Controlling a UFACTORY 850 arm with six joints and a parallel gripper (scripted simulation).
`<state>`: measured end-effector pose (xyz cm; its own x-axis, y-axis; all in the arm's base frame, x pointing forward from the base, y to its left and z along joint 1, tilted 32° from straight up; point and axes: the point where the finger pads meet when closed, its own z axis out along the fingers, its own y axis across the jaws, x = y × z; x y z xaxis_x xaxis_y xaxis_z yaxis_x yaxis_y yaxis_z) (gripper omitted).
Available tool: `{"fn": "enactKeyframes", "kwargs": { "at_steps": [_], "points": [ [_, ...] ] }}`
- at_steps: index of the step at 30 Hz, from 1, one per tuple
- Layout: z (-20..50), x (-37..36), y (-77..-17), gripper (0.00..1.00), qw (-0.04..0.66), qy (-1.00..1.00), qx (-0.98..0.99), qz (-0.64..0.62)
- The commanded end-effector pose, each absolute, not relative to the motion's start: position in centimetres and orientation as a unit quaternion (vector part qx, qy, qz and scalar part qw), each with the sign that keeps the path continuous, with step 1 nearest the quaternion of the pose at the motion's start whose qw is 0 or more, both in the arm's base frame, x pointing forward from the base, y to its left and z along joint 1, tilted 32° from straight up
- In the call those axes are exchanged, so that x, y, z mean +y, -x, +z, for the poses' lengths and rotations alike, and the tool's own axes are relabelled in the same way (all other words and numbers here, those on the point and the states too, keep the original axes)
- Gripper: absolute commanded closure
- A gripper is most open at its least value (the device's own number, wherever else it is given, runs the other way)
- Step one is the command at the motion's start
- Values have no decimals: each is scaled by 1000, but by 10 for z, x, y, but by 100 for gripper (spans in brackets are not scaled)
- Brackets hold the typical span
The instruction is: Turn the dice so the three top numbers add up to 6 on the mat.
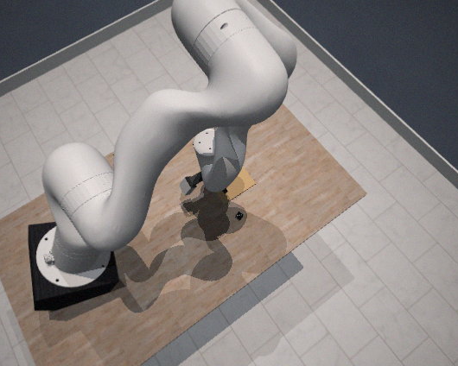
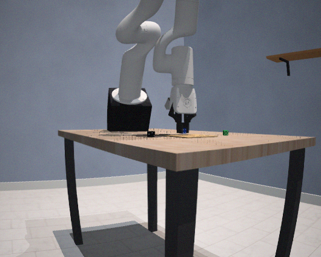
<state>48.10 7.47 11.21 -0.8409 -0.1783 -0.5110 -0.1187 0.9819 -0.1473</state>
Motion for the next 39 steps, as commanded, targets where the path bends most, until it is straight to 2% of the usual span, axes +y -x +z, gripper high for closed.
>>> {"fn": "enactKeyframes", "kwargs": {
  "at_steps": [1, 39],
  "points": [
    [112, 75, -481, 85, 272, 78, 958, -55],
    [109, 75, -483, 85, 272, 78, 958, -55]
  ]
}}
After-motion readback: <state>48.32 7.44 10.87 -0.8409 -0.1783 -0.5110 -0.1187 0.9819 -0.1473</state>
